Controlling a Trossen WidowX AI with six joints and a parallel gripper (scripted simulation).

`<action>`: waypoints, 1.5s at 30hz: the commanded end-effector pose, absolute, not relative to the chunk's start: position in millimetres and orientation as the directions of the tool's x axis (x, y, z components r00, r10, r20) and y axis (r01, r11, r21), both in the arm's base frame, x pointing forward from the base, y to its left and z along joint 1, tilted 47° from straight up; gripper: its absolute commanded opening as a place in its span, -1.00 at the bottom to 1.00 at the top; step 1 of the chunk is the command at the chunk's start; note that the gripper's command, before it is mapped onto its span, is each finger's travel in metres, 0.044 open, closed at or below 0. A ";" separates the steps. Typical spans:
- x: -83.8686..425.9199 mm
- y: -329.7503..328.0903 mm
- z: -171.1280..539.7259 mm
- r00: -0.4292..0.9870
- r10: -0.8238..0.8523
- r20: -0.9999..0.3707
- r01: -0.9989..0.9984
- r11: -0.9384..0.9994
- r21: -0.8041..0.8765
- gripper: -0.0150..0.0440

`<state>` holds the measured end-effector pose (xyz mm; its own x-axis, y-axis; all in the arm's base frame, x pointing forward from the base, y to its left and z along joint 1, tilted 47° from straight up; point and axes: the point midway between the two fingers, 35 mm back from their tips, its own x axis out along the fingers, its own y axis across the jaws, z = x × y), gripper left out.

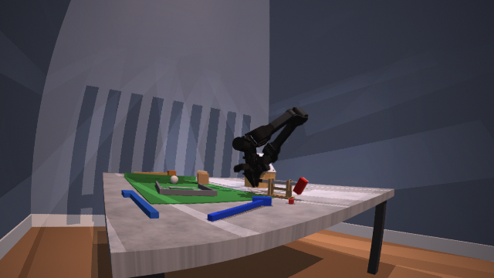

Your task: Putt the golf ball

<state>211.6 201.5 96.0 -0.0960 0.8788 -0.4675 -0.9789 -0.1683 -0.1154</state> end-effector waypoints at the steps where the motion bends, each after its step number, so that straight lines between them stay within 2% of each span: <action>1: 211.6 201.4 96.4 -0.096 0.879 -0.467 -0.978 -0.170 -0.118 -0.38; 6: 211.8 200.9 96.7 -0.096 0.879 -0.468 -0.978 -0.170 -0.118 -0.49; 34: 216.5 128.7 162.8 -0.097 0.876 -0.472 -0.979 -0.169 -0.113 -0.49; 45: 238.6 110.5 139.1 -0.044 0.840 -0.541 -0.991 -0.105 -0.082 -0.49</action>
